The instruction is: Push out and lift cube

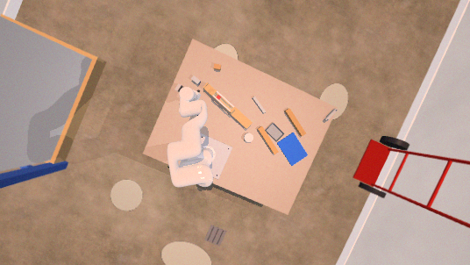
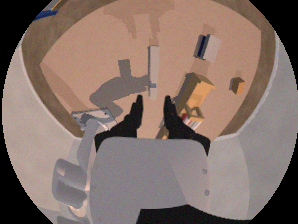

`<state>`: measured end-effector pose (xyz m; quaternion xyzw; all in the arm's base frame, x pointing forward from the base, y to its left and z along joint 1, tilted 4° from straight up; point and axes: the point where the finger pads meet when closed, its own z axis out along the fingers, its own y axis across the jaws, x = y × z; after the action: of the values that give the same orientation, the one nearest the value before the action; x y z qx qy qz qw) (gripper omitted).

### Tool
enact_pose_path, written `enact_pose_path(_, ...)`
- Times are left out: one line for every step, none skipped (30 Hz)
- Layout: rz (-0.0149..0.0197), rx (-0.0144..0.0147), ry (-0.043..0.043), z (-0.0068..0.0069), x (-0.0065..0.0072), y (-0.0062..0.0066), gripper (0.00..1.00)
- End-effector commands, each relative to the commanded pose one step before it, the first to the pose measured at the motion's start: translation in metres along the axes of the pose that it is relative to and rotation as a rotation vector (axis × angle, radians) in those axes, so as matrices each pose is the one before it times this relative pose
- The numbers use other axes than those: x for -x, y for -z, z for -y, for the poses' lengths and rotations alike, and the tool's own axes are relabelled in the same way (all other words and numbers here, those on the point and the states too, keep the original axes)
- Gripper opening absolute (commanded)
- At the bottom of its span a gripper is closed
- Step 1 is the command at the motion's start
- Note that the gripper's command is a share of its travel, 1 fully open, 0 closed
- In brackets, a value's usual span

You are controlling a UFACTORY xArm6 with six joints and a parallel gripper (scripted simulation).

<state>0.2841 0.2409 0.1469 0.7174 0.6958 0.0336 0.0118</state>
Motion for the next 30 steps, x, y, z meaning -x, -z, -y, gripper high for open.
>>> enact_pose_path(-0.00268, 0.0029, -0.00003, -0.00098, -0.00088, 0.00133, 0.38)
enact_pose_path(0.0, 0.0, 0.0, 0.0, 0.0, 0.0, 0.38)
enact_pose_path(0.00001, 0.0, -0.00001, 0.0, 0.0, -0.00007, 0.38)
enact_pose_path(0.00004, 0.00002, -0.00003, 0.0, -0.00001, -0.00047, 0.38)
enact_pose_path(0.0001, 0.00005, -0.00008, 0.0, -0.00001, -0.00115, 0.38)
enact_pose_path(0.00018, 0.00009, -0.00014, 0.00002, -0.00002, -0.00203, 0.38)
enact_pose_path(0.00009, 0.00005, -0.00007, 0.00002, -0.00003, -0.00299, 0.38)
enact_pose_path(0.0, 0.0, 0.0, 0.00003, -0.00003, -0.00397, 0.38)
enact_pose_path(0.0, 0.0, 0.0, 0.00004, -0.00004, -0.00491, 0.38)
enact_pose_path(0.0, 0.0, 0.0, 0.00004, -0.00005, -0.00574, 0.38)
enact_pose_path(0.0, 0.0, 0.0, 0.00005, -0.00006, -0.00643, 0.38)
enact_pose_path(0.0, 0.0, 0.0, 0.0, 0.0, 0.0, 0.38)
enact_pose_path(0.0, 0.0, 0.0, 0.0, 0.0, 0.0, 0.38)
enact_pose_path(0.0, 0.0, 0.0, 0.00005, -0.00006, -0.00693, 0.38)
enact_pose_path(0.0, 0.0, 0.0, 0.00006, -0.00006, -0.00723, 0.38)
enact_pose_path(0.0, 0.0, 0.0, 0.00005, -0.00007, -0.00732, 0.38)
enact_pose_path(0.0, 0.0, 0.0, 0.00006, -0.00006, -0.0072, 0.38)
enact_pose_path(0.0, 0.0, 0.0, 0.00005, -0.00006, -0.00687, 0.38)
enact_pose_path(0.0, 0.0, 0.0, 0.00005, -0.00006, -0.00634, 0.38)
enact_pose_path(0.0, 0.0, 0.0, 0.00005, -0.00005, -0.00565, 0.38)
enact_pose_path(0.0, 0.0, 0.0, 0.00004, -0.00004, -0.00481, 0.38)
enact_pose_path(0.0, 0.0, 0.0, 0.00003, -0.00004, -0.00388, 0.38)
enact_pose_path(0.0, 0.0, 0.0, 0.00002, -0.00003, -0.00291, 0.38)
enact_pose_path(0.0, 0.0, 0.0, 0.00001, -0.00002, -0.00196, 0.38)
enact_pose_path(0.0, 0.0, 0.0, 0.00001, -0.00001, -0.00111, 0.38)
enact_pose_path(0.0, 0.0, 0.0, 0.00001, 0.0, -0.00045, 0.38)
enact_pose_path(0.0, 0.0, 0.0, 0.0, 0.0, -0.00007, 0.38)
enact_pose_path(0.0, 0.0, 0.0, 0.0, 0.0, -0.00003, 0.38)
enact_pose_path(0.0, 0.0, 0.0, 0.0, 0.0, 0.0, 0.38)
enact_pose_path(0.0, 0.0, 0.0, 0.0, 0.0, 0.0, 0.38)
